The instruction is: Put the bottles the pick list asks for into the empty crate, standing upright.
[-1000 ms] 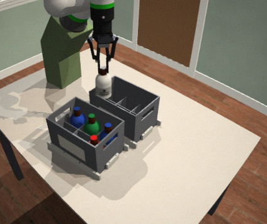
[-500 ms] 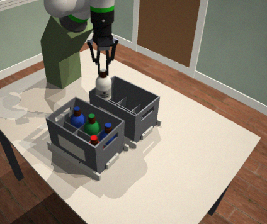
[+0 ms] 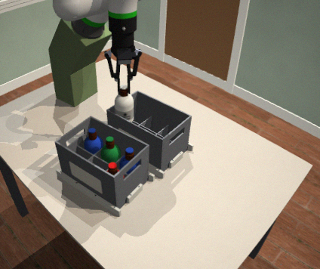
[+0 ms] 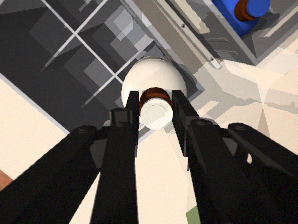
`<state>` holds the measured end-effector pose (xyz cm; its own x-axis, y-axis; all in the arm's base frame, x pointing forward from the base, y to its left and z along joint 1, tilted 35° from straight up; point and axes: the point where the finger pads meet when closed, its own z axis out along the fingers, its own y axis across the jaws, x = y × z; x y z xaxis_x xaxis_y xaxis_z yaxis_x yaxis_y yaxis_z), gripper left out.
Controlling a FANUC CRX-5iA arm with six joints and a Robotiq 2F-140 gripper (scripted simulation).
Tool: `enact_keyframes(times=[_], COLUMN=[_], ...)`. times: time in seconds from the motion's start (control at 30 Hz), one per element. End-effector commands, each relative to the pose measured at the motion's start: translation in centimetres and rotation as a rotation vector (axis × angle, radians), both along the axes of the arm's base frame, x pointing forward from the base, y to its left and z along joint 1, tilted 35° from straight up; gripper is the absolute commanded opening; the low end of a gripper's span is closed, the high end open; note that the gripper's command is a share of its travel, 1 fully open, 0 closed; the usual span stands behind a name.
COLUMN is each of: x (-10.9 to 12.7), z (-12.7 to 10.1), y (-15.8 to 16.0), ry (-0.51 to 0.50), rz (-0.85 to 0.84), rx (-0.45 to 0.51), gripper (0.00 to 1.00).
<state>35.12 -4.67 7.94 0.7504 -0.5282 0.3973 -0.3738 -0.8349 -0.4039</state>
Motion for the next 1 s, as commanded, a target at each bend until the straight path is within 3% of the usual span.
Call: enact_keyframes(times=[0.0, 0.97], x=[0.3, 1.6], z=[-0.3, -2.4], y=[0.1, 0.4], ry=[-0.001, -0.001], rz=[0.0, 0.0], rx=[0.0, 0.0], gripper=[0.1, 0.1])
